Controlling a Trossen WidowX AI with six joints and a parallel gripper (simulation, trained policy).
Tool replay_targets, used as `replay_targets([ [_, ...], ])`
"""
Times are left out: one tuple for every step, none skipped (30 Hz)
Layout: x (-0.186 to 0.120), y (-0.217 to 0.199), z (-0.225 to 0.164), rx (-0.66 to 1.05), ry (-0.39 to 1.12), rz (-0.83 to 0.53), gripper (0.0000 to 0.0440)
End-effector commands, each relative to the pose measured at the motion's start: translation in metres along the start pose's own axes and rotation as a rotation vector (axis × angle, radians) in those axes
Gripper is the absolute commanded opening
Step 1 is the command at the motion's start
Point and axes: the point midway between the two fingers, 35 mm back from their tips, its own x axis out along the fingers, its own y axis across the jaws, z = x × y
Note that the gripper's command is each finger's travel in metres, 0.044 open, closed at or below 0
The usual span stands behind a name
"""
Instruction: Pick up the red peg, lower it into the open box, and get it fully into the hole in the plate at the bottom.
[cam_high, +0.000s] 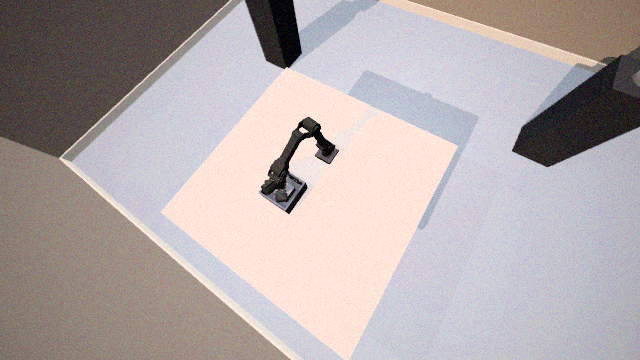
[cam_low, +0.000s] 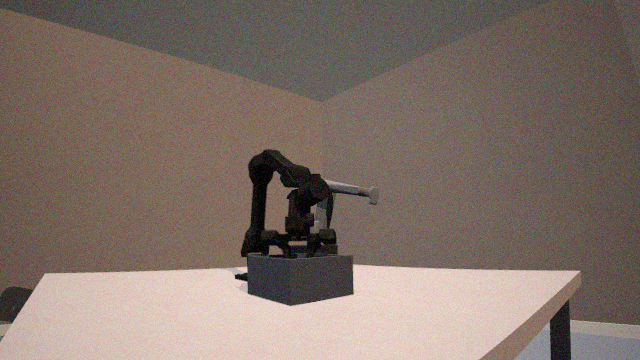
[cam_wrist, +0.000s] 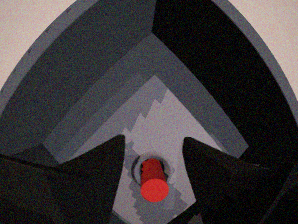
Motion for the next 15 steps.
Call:
replay_targets([
  [-0.006,0.007,0.013,-0.016,0.001,0.024,0.0252],
  [-0.007,0.009,0.015,-0.017,0.005,0.029,0.0278],
  [-0.008,0.011,0.016,-0.018,0.009,0.035,0.0304],
  [-0.009,0.014,0.018,-0.019,0.014,0.042,0.033],
  [-0.01,0.016,0.02,-0.02,0.018,0.049,0.0357],
  [-0.011,0.019,0.022,-0.021,0.022,0.056,0.0383],
  [-0.013,0.022,0.024,-0.022,0.025,0.063,0.0409],
  [-0.014,0.024,0.026,-0.023,0.029,0.071,0.0435],
  [-0.016,0.027,0.028,-0.023,0.032,0.08,0.044],
  [-0.017,0.03,0.03,-0.024,0.036,0.088,0.044],
  [-0.019,0.033,0.032,-0.026,0.04,0.096,0.044],
  [-0.02,0.036,0.033,-0.029,0.044,0.104,0.044],
  [-0.023,0.039,0.035,-0.029,0.048,0.116,0.044],
  [-0.025,0.042,0.037,-0.032,0.051,0.125,0.044],
  [-0.028,0.045,0.038,-0.035,0.052,0.134,0.044],
])
